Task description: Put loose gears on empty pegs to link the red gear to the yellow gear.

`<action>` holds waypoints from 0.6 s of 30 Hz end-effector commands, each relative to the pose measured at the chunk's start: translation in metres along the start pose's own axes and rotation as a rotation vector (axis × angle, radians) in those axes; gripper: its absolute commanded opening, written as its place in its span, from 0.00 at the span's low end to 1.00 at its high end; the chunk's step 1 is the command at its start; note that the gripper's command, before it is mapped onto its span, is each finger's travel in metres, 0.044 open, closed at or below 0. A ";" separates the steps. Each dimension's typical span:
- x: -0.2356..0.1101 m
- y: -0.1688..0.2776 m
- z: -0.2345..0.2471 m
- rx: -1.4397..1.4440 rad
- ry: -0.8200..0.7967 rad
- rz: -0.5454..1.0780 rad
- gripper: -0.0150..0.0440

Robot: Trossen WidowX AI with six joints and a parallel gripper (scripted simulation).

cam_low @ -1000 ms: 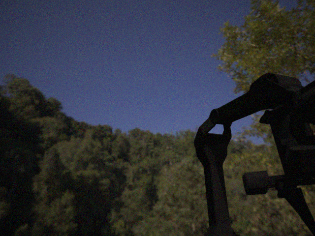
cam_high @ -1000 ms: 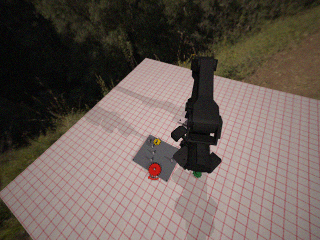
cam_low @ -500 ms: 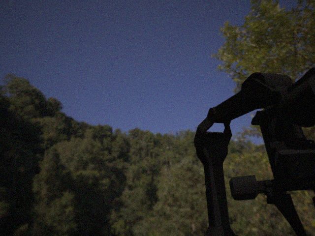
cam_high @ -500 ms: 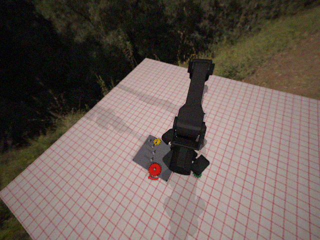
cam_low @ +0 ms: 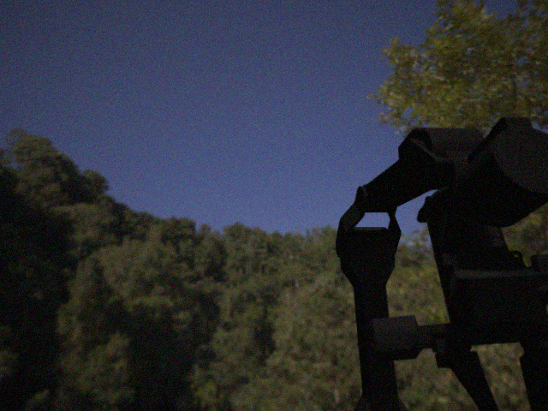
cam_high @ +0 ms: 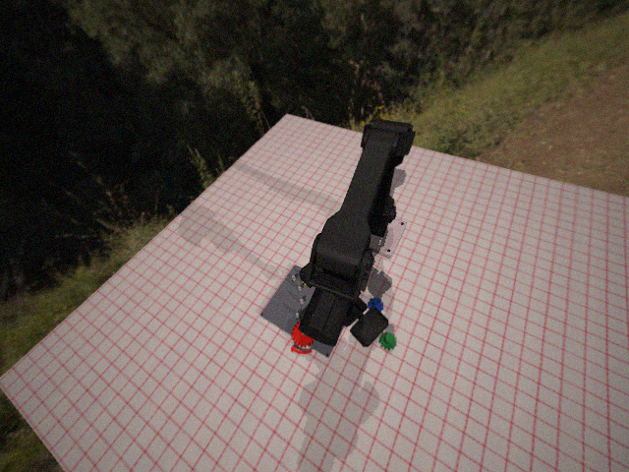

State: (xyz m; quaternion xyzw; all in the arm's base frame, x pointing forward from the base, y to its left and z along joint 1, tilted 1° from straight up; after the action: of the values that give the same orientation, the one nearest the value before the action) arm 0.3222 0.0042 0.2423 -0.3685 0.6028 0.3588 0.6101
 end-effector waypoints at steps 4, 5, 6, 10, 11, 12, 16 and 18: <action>0.005 -0.013 -0.010 -0.006 -0.007 -0.001 0.25; 0.006 -0.015 -0.012 -0.007 -0.007 -0.001 0.25; 0.007 -0.017 -0.014 -0.007 -0.007 -0.001 0.25; 0.010 -0.024 -0.021 -0.010 -0.007 -0.001 0.25; 0.011 -0.026 -0.023 -0.010 -0.007 -0.001 0.25; 0.012 -0.027 -0.025 -0.011 -0.007 -0.001 0.25; 0.015 -0.034 -0.033 -0.013 -0.008 -0.001 0.25; 0.017 -0.037 -0.038 -0.015 -0.008 -0.001 0.25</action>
State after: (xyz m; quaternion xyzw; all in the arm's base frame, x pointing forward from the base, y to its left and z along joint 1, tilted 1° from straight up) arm 0.3348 -0.0406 0.2277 -0.3710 0.6006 0.3628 0.6083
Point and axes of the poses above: the point midway between the two fingers, 35 mm back from their tips, its own x axis out along the fingers, its own z axis across the jaws, y = z × x, the point moved 10 cm from there along -x, back along the fingers, and after that the axes turned 3 degrees about x, right-handed, at the moved point
